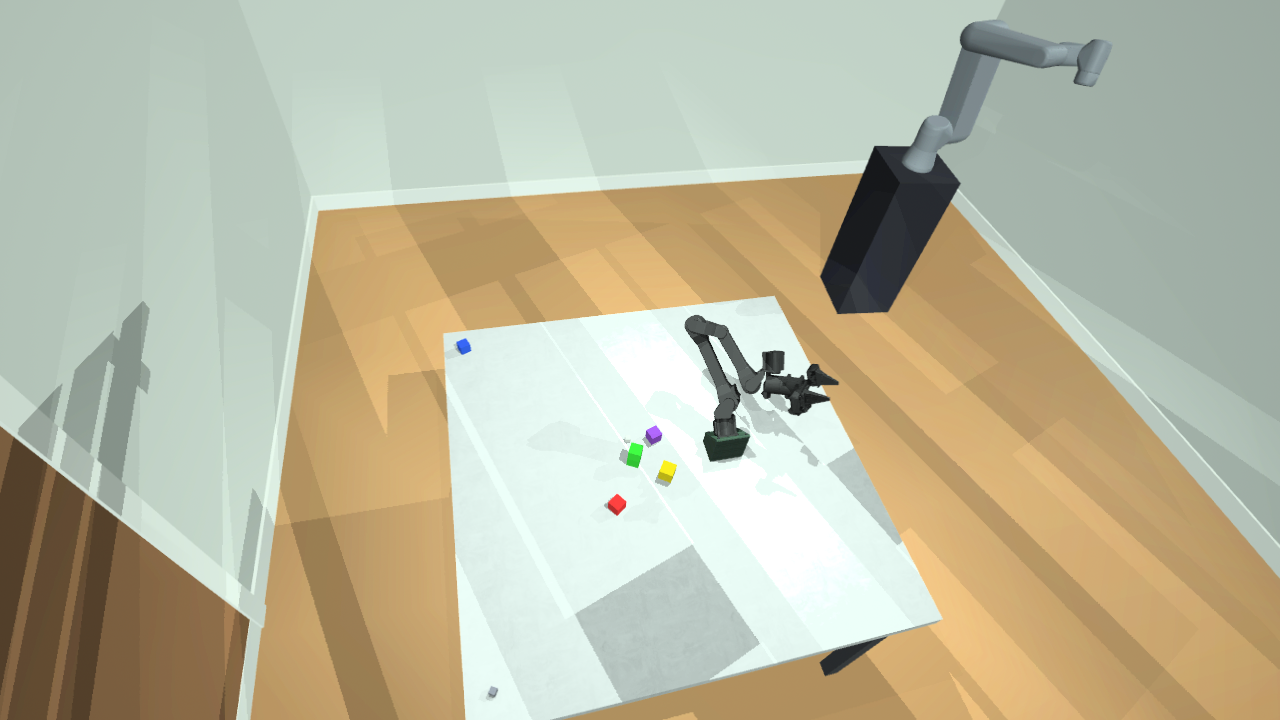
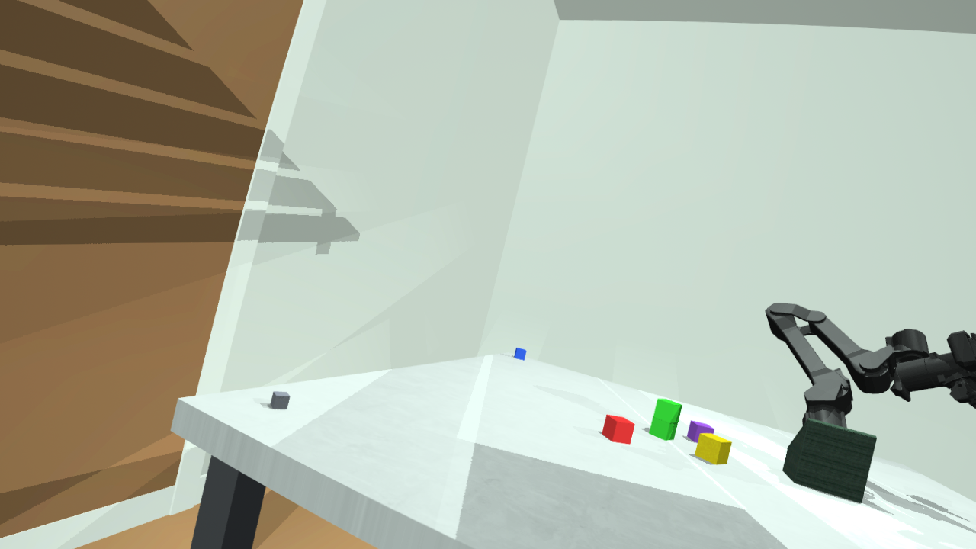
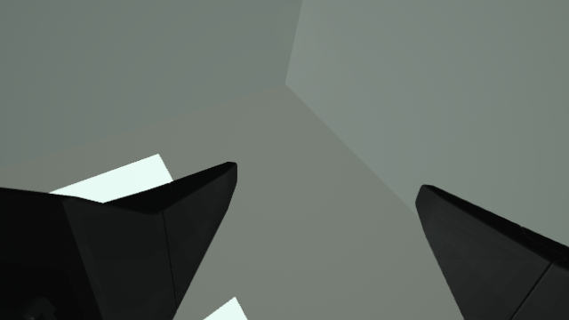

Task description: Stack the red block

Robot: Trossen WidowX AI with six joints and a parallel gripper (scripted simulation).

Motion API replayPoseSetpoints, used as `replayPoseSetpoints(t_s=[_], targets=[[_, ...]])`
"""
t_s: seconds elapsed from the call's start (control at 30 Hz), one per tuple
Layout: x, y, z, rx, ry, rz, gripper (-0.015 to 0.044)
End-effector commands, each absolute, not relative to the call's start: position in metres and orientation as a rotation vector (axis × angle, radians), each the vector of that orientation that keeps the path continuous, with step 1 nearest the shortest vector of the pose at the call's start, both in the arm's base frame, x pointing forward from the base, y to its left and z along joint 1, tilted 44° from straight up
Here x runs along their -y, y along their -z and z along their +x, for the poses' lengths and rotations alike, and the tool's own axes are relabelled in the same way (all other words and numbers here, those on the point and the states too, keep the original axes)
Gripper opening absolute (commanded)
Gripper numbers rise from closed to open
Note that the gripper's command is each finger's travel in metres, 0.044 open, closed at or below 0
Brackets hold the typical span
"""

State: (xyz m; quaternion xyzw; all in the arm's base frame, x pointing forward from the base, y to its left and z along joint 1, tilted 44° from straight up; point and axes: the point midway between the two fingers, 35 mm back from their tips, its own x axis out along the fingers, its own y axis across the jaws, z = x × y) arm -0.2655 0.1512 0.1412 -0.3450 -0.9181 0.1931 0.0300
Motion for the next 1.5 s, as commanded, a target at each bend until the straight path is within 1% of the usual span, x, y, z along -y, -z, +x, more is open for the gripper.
replayPoseSetpoints(t_s=[0.0,0.03,0.3,0.67,1.07,1.47], targets=[[-0.153,-0.141,-0.266,2.827,-0.603,-1.071,0.0426],[-0.157,-0.14,-0.266,2.815,-0.625,-1.094,0.044],[-0.224,-0.119,-0.255,2.555,-0.967,-1.442,0.044],[-0.309,-0.097,-0.203,2.052,-1.231,-1.826,0.044],[-0.376,-0.068,-0.114,1.34,-1.443,-2.051,0.044],[-0.41,-0.036,0.003,0.543,-1.439,-2.11,0.044]])
